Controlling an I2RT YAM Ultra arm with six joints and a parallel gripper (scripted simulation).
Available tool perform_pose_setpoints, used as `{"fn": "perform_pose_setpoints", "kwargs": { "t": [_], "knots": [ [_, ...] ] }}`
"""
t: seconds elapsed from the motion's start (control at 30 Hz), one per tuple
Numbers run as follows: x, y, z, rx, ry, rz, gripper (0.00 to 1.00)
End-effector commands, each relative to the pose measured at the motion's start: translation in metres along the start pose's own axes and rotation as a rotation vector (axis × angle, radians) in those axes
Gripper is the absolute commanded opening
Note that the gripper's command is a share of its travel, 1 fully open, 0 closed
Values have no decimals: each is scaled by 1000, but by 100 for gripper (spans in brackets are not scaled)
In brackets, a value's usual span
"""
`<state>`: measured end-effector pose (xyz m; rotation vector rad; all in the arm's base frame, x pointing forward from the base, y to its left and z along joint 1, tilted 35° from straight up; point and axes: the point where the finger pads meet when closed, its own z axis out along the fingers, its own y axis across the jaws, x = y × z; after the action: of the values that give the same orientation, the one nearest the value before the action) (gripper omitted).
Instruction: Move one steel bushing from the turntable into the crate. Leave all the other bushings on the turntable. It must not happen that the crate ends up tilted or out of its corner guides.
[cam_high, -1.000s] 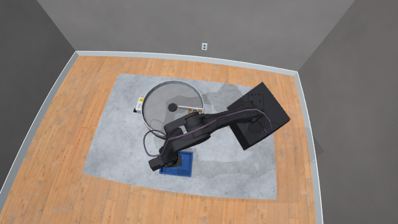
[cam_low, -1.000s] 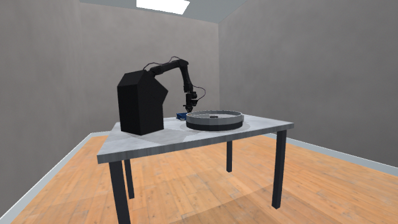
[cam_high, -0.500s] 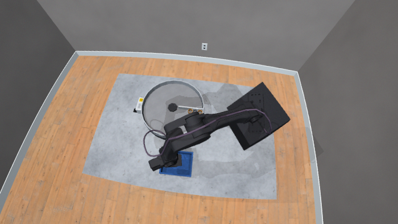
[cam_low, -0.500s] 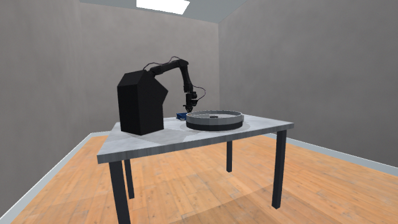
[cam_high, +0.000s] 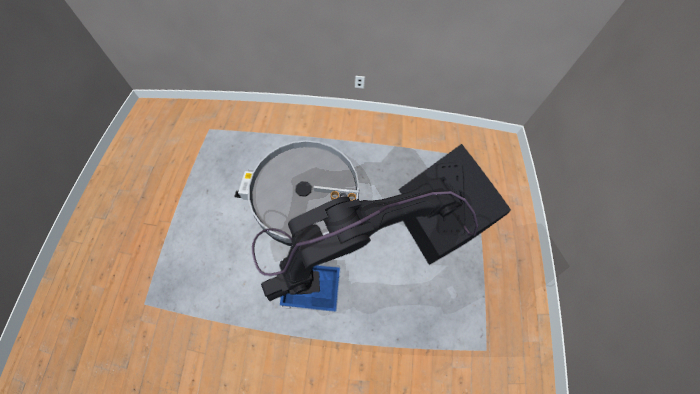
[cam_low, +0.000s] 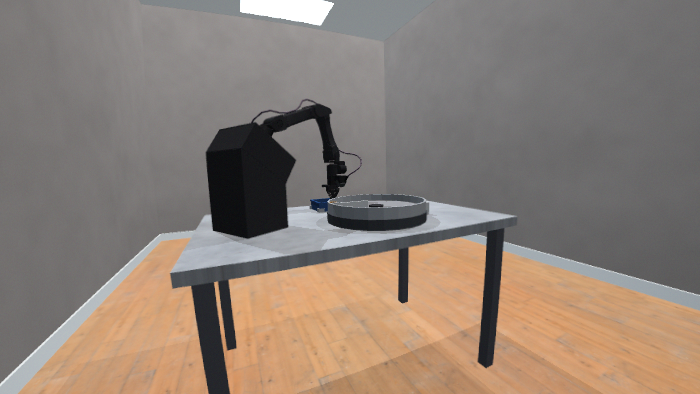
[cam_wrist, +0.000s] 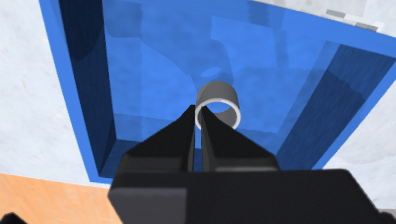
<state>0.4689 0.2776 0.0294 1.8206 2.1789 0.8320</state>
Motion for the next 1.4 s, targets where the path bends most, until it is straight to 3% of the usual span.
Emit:
{"fn": "perform_pose_setpoints", "kwargs": {
  "t": [0.0,0.37,0.47,1.37],
  "knots": [
    [13,17,-10,-45,11,-7,0],
    [12,9,-1,-17,1,-4,0],
    [17,19,-13,-47,12,-6,0],
    [13,21,-13,-49,8,-2,0]
  ]
}}
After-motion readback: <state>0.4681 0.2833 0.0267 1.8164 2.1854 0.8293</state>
